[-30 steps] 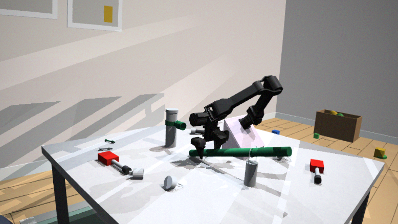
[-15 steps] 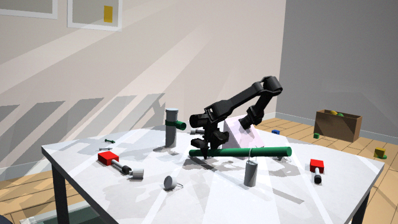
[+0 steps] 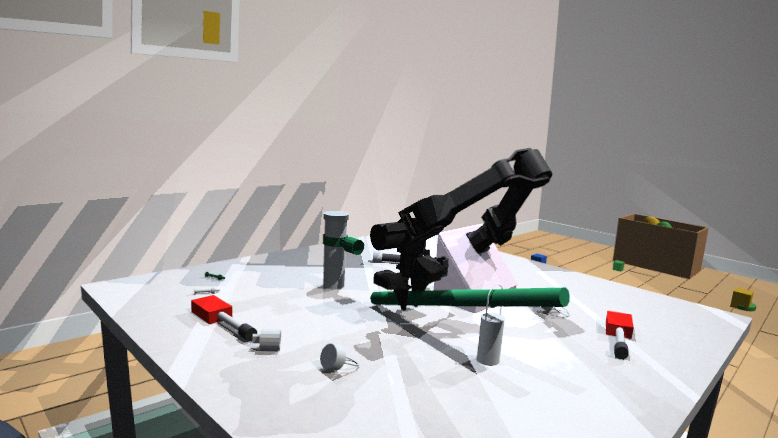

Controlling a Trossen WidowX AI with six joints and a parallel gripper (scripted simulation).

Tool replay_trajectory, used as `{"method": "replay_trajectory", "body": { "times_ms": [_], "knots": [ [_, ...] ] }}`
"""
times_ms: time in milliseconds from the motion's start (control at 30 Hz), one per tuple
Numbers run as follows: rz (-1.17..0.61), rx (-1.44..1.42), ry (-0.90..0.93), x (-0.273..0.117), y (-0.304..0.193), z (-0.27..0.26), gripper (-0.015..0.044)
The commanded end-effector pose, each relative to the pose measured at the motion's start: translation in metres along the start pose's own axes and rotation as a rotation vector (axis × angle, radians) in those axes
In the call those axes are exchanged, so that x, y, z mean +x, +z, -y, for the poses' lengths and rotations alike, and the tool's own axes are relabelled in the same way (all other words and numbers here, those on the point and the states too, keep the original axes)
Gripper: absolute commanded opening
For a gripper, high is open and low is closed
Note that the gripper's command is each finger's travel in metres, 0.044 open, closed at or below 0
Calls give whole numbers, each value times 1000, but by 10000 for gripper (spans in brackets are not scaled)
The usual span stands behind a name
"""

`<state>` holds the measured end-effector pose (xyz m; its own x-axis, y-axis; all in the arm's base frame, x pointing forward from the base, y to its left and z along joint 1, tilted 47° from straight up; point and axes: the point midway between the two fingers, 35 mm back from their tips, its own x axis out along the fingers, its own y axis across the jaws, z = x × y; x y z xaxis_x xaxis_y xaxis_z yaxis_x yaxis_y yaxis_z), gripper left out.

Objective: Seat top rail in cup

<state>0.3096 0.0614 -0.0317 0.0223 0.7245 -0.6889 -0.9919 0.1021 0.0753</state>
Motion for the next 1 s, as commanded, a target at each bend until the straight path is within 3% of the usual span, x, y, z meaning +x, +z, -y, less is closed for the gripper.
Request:
{"method": "replay_trajectory", "body": {
  "times_ms": [0, 333, 967],
  "knots": [
    [-59, -8, -25, -18, -11, 6, 0],
    [-295, -6, -12, -75, -52, 3, 0],
    [-299, -6, -12, -76, -52, 2, 0]
  ]
}}
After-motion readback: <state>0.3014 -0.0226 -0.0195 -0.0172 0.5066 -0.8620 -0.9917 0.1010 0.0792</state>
